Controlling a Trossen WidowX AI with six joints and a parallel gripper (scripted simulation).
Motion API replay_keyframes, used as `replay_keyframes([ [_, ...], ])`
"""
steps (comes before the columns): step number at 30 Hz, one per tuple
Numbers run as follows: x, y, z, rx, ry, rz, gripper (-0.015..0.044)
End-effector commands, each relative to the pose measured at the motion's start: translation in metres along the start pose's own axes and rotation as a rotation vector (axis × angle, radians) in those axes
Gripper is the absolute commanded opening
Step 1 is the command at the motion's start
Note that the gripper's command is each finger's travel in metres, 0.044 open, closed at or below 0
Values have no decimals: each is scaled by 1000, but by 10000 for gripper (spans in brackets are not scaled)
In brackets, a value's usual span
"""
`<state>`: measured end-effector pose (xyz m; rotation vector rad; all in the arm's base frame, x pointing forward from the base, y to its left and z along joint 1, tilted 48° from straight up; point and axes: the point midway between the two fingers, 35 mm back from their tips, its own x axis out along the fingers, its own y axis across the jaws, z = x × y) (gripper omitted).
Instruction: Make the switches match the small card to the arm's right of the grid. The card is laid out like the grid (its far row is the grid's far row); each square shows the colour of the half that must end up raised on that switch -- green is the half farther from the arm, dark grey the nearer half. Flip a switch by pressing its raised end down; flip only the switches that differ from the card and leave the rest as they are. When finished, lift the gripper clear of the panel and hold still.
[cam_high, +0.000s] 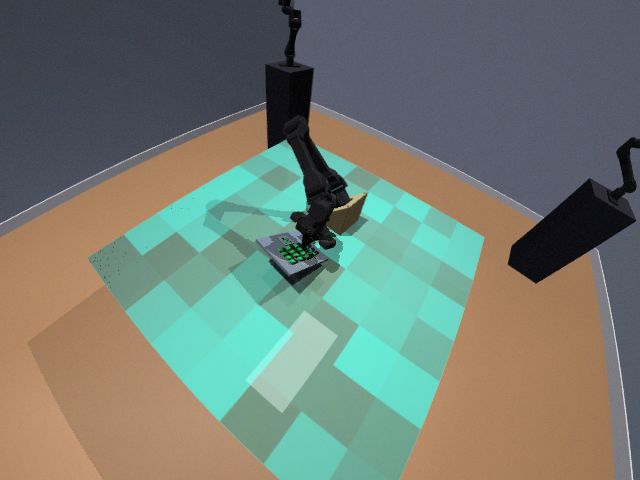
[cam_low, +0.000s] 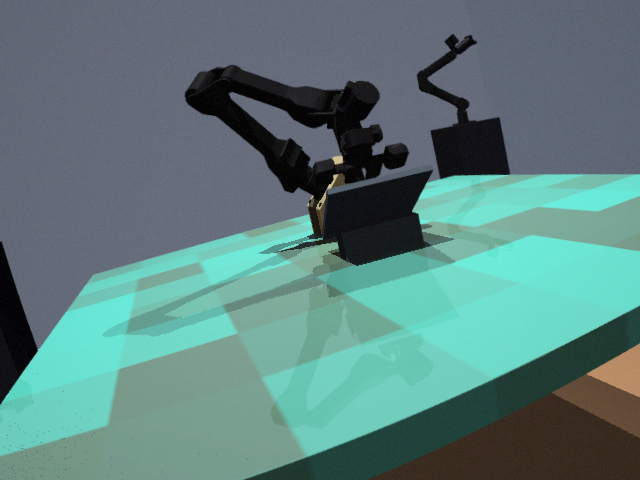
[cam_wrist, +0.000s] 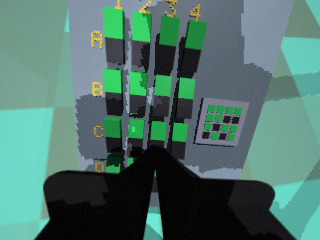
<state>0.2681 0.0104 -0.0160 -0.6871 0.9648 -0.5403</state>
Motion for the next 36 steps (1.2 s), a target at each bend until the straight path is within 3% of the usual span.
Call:
replay_keyframes([
  [1,1,0,-1,-4,1,-1,0],
  [14,0,0,0,1,1,0,0],
  [22,-63,1,2,-4,29,2,0],
  [36,-61,-20,2,-5,28,1,0],
])
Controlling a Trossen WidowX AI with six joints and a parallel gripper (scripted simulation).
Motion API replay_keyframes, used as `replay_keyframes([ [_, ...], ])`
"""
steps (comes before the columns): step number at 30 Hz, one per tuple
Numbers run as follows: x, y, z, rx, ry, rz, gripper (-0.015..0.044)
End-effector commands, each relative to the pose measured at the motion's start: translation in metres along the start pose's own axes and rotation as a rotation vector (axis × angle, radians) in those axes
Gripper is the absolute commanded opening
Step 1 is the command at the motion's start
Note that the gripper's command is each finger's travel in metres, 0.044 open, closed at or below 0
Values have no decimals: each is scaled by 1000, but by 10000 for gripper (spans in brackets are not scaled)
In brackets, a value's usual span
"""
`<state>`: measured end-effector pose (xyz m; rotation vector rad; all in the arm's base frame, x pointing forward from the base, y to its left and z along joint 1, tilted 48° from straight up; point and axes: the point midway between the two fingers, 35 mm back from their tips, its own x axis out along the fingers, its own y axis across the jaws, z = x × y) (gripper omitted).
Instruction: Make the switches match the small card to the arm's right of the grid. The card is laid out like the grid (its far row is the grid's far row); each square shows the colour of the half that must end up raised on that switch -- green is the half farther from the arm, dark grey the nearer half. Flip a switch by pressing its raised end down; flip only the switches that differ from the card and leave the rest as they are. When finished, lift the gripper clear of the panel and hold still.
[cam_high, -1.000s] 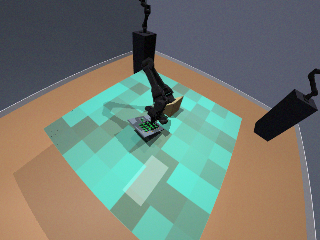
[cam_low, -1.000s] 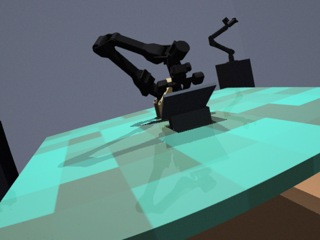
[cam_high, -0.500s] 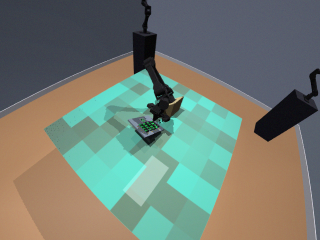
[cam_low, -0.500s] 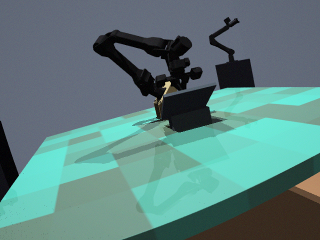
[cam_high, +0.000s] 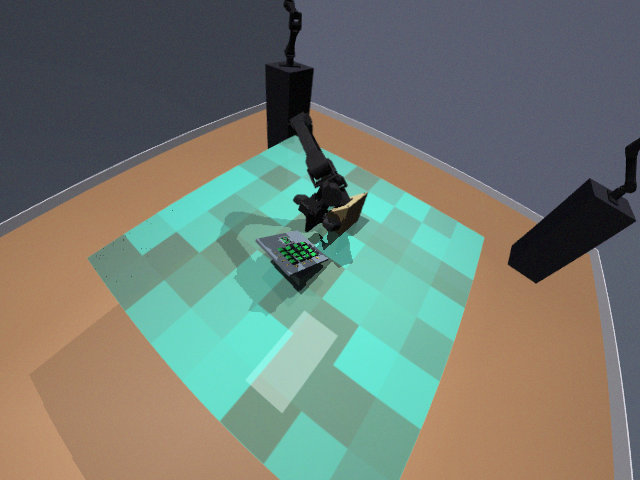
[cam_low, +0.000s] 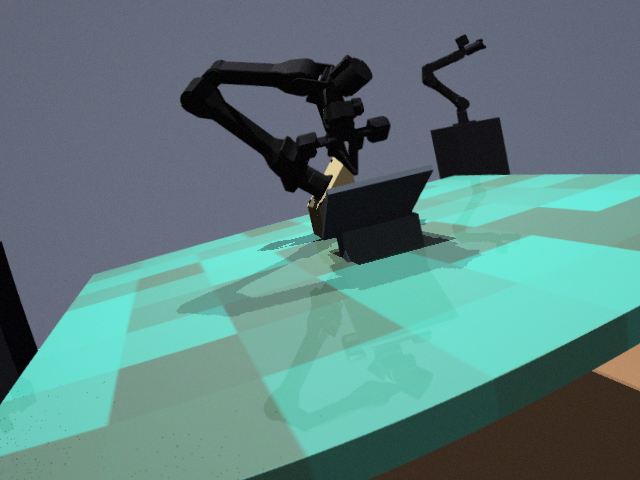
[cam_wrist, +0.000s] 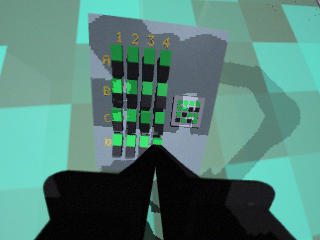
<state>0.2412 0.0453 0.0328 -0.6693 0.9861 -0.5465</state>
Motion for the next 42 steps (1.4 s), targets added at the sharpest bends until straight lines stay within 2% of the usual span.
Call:
replay_keyframes([
  [1,7,-4,-4,-15,2,-5,0],
  [6,36,-5,-5,-14,-21,-9,0],
  [29,60,-6,-5,-14,-22,-10,0],
  [42,60,-6,-5,-14,-22,-10,0],
])
